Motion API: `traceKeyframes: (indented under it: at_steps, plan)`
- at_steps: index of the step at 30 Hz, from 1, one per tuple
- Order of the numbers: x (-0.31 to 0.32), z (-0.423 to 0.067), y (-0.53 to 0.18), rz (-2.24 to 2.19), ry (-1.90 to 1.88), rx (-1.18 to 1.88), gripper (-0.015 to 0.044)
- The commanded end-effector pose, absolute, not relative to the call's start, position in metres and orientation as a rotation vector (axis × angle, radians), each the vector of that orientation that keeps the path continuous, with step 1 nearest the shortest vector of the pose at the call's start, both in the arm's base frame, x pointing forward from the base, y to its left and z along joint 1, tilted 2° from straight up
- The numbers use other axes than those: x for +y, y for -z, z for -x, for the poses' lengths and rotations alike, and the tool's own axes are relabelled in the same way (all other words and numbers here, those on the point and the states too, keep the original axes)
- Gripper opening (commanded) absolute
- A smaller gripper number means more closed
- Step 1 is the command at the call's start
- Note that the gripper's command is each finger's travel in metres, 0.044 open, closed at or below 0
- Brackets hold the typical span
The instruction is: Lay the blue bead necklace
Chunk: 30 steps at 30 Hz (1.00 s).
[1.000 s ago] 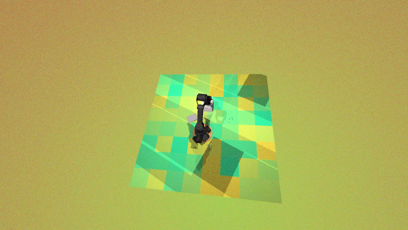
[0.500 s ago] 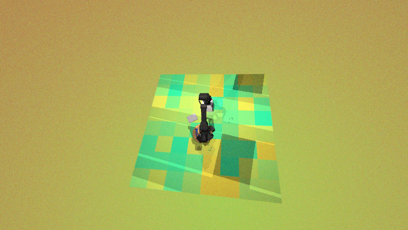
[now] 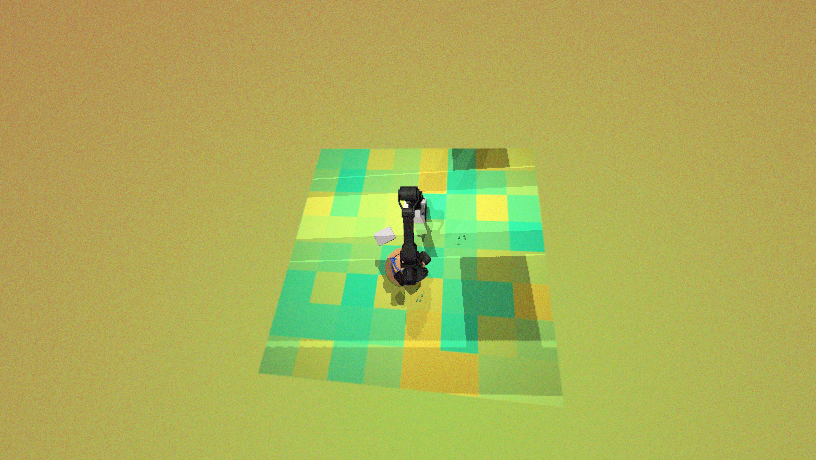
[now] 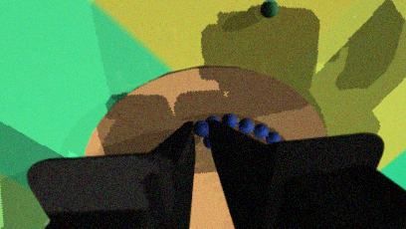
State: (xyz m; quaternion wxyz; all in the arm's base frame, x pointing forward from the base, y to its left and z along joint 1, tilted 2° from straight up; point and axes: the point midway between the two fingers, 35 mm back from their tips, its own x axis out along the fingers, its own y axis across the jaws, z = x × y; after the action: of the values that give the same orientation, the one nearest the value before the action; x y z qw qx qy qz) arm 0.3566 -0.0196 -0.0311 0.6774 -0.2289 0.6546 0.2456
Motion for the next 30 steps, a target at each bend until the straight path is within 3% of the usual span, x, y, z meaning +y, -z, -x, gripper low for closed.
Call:
traceKeyframes:
  at_steps: [1,14,30]
  plan:
    - [-0.0196,-0.3567,0.0305,0.515,-0.552,1.470,0.0105]
    - [-0.0195,-0.3560,0.0298,0.513,-0.553,1.473,0.0440]
    - [-0.0197,-0.3559,0.0261,0.510,-0.551,1.472,0.0440]
